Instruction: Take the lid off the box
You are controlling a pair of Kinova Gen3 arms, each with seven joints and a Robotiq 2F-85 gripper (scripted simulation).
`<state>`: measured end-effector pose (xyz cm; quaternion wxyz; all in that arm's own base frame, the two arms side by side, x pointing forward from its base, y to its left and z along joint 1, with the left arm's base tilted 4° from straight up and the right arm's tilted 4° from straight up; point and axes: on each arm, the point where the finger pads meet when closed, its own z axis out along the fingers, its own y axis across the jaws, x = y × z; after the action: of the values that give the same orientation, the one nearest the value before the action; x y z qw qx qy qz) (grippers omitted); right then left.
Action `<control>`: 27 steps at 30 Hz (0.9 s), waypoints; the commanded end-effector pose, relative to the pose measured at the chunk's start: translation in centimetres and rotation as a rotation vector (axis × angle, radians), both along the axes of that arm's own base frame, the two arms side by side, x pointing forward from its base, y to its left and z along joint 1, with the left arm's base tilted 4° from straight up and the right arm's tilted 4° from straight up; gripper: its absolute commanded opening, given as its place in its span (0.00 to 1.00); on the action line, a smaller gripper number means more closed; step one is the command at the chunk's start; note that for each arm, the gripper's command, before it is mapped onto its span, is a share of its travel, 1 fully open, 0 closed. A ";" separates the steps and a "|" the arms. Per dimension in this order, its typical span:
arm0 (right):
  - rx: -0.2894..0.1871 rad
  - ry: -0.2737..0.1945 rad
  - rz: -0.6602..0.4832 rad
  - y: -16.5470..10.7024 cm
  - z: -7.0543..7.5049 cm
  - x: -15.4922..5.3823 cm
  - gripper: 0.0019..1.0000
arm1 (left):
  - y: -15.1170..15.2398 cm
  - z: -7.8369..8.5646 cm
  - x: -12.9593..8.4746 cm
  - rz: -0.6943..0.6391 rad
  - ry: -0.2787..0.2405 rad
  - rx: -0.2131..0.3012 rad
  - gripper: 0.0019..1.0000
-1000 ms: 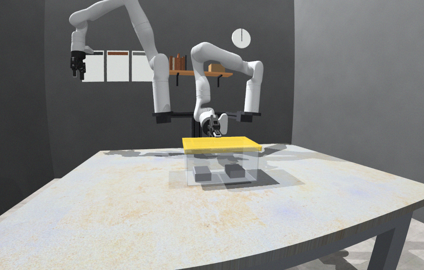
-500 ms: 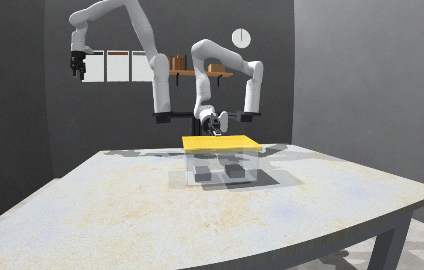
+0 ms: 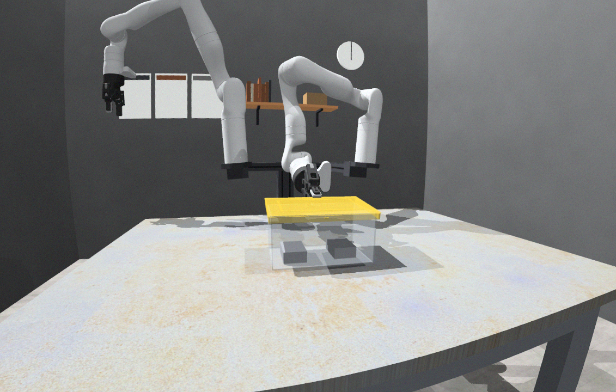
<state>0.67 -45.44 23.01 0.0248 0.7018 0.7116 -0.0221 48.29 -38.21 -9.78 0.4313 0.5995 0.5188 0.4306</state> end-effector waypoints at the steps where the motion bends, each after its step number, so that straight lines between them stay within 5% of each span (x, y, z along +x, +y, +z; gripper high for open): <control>1: -0.002 0.000 0.000 0.0 0.1 0.0 1.00 | -0.1 0.1 0.0 0.000 0.002 -0.001 0.23; 27: -0.002 0.000 0.000 0.0 0.1 0.0 1.00 | -0.1 0.7 0.1 0.003 0.038 0.002 0.23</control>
<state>0.67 -45.44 23.01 0.0248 0.7018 0.7116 -0.0221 48.34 -38.25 -9.19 0.4196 0.6078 0.5271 0.4204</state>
